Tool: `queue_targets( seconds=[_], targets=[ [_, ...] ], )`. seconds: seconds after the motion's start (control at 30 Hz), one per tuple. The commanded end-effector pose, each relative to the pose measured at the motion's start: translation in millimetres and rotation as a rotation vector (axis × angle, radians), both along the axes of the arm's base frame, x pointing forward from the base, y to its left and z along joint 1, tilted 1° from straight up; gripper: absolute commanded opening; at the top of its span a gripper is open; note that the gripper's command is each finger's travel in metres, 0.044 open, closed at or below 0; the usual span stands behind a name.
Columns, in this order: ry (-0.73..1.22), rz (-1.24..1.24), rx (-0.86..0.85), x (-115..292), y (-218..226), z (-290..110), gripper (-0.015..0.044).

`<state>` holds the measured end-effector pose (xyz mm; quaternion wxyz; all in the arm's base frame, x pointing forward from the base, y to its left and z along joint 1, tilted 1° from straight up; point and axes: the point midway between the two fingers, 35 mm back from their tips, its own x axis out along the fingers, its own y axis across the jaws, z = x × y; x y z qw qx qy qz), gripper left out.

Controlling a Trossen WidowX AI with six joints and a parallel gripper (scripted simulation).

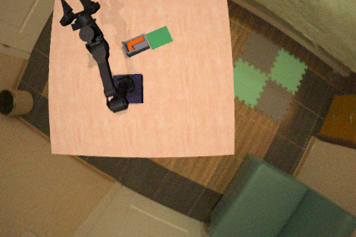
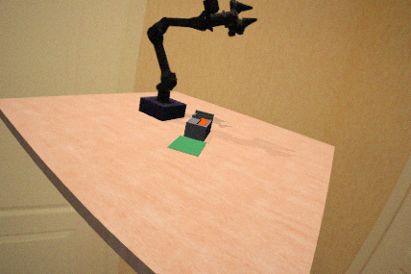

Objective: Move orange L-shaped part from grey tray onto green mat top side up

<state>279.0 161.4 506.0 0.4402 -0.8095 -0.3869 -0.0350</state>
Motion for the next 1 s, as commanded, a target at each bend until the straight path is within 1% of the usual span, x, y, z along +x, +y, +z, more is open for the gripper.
queue_targets(
  seconds=[0.0,0.03,0.1,0.2,0.23,0.27,0.4,0.47,0.57,0.7,0.77,0.83,0.9,0.97],
  targets=[
    [0.024,0.003,0.006,2.7,0.4,-3.5,0.0374],
    [0.073,0.008,0.018,7.9,1.1,-10.5,0.0347],
    [0.245,0.024,0.066,24.0,3.4,-36.0,0.0295],
    [0.642,0.003,0.193,54.5,2.6,-100.6,0.0216],
    [0.741,-0.013,0.230,60.0,1.3,-117.7,0.0190],
    [0.848,-0.036,0.273,64.8,-0.5,-136.6,0.0180],
    [1.292,-0.201,0.482,72.0,-14.4,-219.0,0.0180],
    [1.485,-0.323,0.595,67.0,-24.2,-257.0,0.0180],
    [1.718,-0.541,0.763,51.4,-40.5,-305.4,0.0180],
    [1.935,-0.913,0.988,17.8,-65.2,-356.5,0.0180],
    [1.995,-1.145,1.105,-4.1,-78.7,-376.2,0.0180],
    [2.010,-1.362,1.199,-24.4,-90.2,-388.9,0.0180],
    [2.007,-1.443,1.231,-32.0,-94.4,-392.4,0.0180],
    [2.007,-1.443,1.231,-32.0,-94.4,-392.4,0.0180]
  ],
)
